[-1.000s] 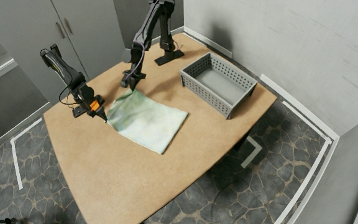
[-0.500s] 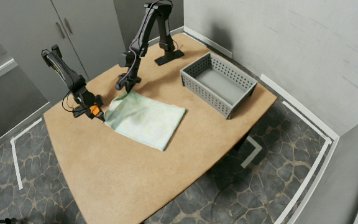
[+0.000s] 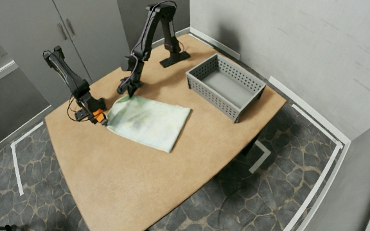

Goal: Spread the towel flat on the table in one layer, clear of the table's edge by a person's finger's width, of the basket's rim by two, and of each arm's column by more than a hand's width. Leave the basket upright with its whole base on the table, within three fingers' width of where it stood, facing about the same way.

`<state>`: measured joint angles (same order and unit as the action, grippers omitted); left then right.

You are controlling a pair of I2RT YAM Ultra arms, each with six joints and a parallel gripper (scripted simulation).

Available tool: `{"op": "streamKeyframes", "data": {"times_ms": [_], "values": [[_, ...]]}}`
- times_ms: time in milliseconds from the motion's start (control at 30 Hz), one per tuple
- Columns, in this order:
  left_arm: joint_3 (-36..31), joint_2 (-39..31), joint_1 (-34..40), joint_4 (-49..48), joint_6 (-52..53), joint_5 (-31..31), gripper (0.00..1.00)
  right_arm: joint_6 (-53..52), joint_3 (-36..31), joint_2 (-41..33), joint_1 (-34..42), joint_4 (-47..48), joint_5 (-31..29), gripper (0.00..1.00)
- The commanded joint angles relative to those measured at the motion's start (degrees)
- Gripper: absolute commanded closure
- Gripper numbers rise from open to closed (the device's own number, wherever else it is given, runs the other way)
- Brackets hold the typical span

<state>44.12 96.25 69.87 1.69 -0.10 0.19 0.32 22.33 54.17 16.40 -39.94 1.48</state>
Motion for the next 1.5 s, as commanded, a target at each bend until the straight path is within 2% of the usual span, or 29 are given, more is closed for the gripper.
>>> {"op": "streamKeyframes", "data": {"times_ms": [0,233,267,333,367,433,467,600,633,800,833,900,933,1133,1167,1200,1233,1300,1333,1467], "values": [[-1.55,0.74,0.45,1.18,-0.17,-0.25,1.00,0.25,0.03,0.97,-1.02,0.26,-1.85,1.00],[-1.32,0.95,2.04,1.19,-0.12,-0.28,1.00,0.25,2.80,2.28,-1.59,-4.06,-1.85,1.00],[0.32,-0.79,2.11,1.71,-0.19,-0.26,0.88,0.14,3.31,0.10,-1.50,-4.73,-1.91,0.88],[0.33,-0.79,1.51,1.72,-0.22,-0.21,0.88,0.17,3.36,0.02,-1.53,-4.87,-1.91,0.88],[2.05,-2.42,1.42,3.28,-0.21,-0.12,0.67,0.16,4.56,-0.45,-1.51,-6.52,-1.92,0.67],[2.09,-2.44,1.42,3.37,-0.20,-0.11,0.67,0.19,4.65,-0.56,-1.56,-6.73,-1.91,0.67],[2.75,-3.44,1.42,4.95,-0.20,-0.11,0.46,0.19,5.87,-0.96,-1.53,-8.34,-1.92,0.46],[2.89,-3.51,1.42,5.25,-0.19,-0.11,0.46,0.26,6.11,-1.18,-1.62,-8.81,-1.42,0.46],[3.23,-3.94,1.42,5.99,-0.19,-0.11,0.36,0.28,6.70,-1.37,-1.62,-9.59,-1.38,0.36],[4.77,-5.65,1.42,9.18,-0.19,-0.11,0.36,0.24,9.25,-2.07,-1.60,-12.83,-1.40,0.36],[7.24,-8.45,1.42,13.85,-0.19,-0.10,0.36,0.17,13.35,-2.37,-1.51,-17.08,-1.43,0.36],[7.80,-8.43,1.42,14.76,-0.19,-0.11,0.36,0.21,14.03,-2.68,-1.55,-18.17,-1.41,0.36],[9.43,-9.75,1.42,17.43,-0.19,-0.11,0.36,0.18,16.55,-2.72,-1.51,-20.63,-1.42,0.36],[10.51,-9.98,0.24,19.15,-0.26,-0.01,0.36,0.37,17.45,-3.66,-0.66,-20.70,-1.27,0.36],[10.70,-7.98,0.42,19.50,-0.20,-0.03,0.36,0.33,17.58,-3.71,-0.66,-20.90,-1.27,0.36],[11.42,-10.80,-1.75,20.87,-0.34,0.07,0.36,0.20,15.04,-5.19,0.35,-16.15,-1.10,0.36],[11.47,-10.78,-1.79,20.96,-0.29,0.29,0.36,0.37,14.85,-5.52,0.35,-15.99,-1.04,0.36],[12.61,-11.76,-4.49,22.99,-0.41,0.49,0.36,-0.56,17.94,-6.52,1.14,-12.85,-1.36,0.36],[12.74,-11.73,-4.58,23.17,-0.31,0.57,0.36,0.41,13.94,-8.32,1.11,-10.99,-0.75,0.36],[14.76,-12.38,-7.84,25.88,-0.18,0.25,0.36,0.24,13.06,-9.27,1.90,-4.88,-0.97,0.36]]}}
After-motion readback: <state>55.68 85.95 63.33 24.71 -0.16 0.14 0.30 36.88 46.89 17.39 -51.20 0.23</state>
